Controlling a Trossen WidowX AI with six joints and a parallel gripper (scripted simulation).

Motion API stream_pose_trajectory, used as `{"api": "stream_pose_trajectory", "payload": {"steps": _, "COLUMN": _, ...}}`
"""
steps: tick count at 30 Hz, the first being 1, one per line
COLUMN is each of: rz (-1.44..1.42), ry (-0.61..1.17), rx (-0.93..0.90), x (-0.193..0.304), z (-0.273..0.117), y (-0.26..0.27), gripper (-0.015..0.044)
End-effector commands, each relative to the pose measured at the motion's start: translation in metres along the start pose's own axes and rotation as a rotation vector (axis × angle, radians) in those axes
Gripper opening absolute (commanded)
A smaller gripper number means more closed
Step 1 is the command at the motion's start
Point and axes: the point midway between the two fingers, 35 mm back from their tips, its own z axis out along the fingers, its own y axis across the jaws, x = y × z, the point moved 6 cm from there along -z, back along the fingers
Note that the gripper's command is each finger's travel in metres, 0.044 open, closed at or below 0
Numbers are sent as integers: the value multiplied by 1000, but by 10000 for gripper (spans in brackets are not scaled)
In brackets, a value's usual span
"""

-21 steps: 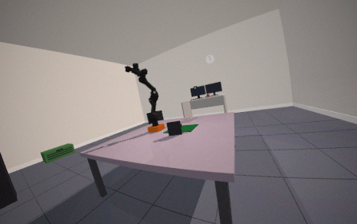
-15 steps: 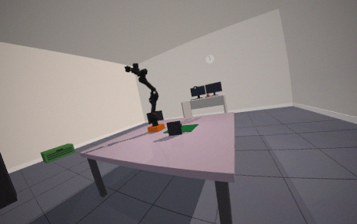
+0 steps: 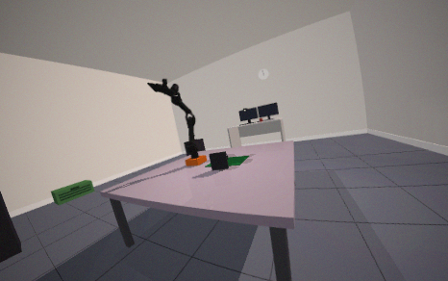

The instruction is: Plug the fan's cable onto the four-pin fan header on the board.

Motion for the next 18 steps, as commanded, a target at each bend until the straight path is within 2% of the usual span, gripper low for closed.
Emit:
{"api": "stream_pose_trajectory", "payload": {"steps": 1, "rz": 45, "ry": -3, "rx": -217, "x": 2, "z": -10, "y": 55, "gripper": 440}}
{"api": "stream_pose_trajectory", "payload": {"steps": 10, "rz": 87, "ry": 28, "rx": -656, "x": 5, "z": -69, "y": 157, "gripper": 440}}
{"api": "stream_pose_trajectory", "payload": {"steps": 18, "rz": 107, "ry": 79, "rx": -953, "x": 6, "z": -128, "y": 213, "gripper": 440}}
